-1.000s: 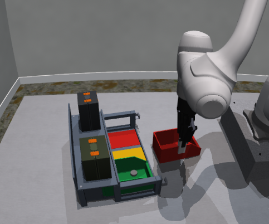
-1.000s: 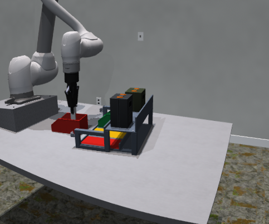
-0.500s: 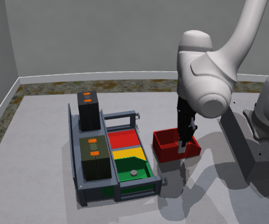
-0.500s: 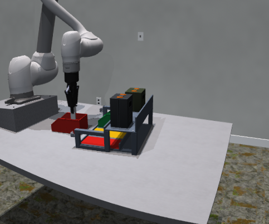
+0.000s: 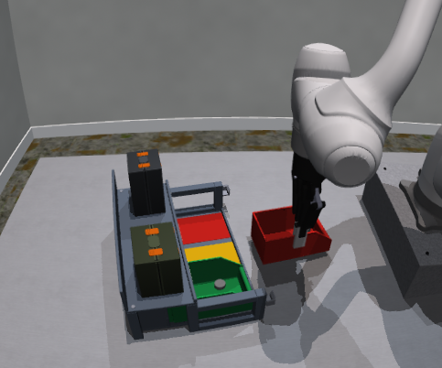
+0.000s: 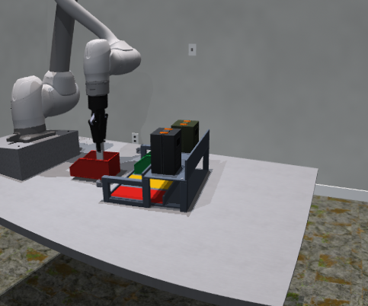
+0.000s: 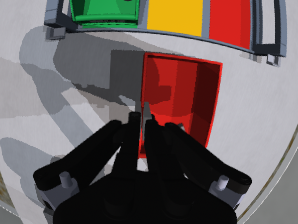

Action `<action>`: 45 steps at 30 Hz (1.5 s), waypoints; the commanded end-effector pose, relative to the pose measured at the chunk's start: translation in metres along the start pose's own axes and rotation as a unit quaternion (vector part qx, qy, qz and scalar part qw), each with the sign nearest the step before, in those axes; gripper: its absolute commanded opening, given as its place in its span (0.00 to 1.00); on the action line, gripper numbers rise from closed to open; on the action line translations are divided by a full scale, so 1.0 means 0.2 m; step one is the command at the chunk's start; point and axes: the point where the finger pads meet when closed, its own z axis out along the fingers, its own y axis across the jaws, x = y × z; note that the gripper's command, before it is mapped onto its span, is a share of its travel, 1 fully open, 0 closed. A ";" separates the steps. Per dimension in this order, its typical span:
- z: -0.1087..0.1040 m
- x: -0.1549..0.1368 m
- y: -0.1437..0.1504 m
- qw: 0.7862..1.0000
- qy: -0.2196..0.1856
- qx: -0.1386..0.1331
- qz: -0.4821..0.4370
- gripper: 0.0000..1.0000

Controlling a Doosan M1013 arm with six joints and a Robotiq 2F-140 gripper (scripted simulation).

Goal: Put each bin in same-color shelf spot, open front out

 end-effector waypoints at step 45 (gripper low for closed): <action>-0.08 0.00 0.01 1.000 0.000 0.000 0.000 0.10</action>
